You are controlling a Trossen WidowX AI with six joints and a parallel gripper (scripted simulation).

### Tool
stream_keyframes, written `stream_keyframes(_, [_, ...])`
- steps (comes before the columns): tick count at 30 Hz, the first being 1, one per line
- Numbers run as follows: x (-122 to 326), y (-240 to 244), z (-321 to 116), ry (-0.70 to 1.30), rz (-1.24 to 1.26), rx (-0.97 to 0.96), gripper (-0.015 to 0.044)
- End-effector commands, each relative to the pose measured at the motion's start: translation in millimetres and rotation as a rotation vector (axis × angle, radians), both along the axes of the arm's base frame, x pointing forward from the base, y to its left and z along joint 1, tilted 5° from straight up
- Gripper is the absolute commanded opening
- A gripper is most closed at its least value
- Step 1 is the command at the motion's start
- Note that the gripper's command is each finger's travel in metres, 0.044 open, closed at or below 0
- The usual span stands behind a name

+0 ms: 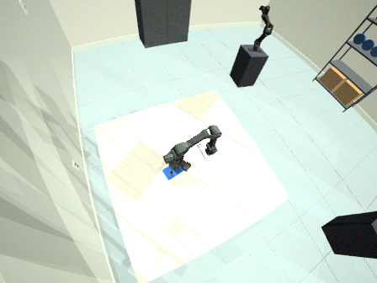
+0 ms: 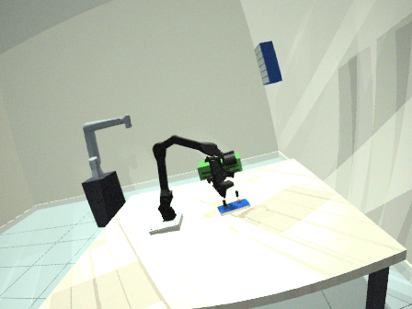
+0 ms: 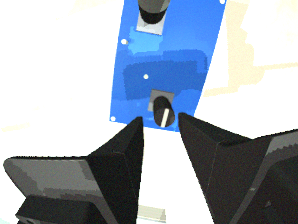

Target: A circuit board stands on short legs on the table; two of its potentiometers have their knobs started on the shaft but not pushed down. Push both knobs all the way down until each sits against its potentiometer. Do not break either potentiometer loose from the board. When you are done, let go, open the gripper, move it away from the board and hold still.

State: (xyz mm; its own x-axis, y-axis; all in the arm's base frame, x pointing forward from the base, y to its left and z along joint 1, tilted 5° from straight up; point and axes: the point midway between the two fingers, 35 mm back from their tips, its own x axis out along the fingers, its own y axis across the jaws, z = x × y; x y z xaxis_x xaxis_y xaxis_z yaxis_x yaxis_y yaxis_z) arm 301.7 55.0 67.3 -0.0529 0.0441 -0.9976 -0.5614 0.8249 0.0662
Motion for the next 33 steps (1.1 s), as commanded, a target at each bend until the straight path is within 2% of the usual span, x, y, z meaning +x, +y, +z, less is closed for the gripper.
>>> stream_keyframes(1, [6.6,10.3,5.3,-0.005,-0.085,0.026,0.0053])
stream_keyframes(3, [8.2,11.0,6.5,-0.001,-0.154,0.021,0.0000])
stream_keyframes(33, [31.3,21.2,24.1,0.053,-1.187,-0.046,0.0000])
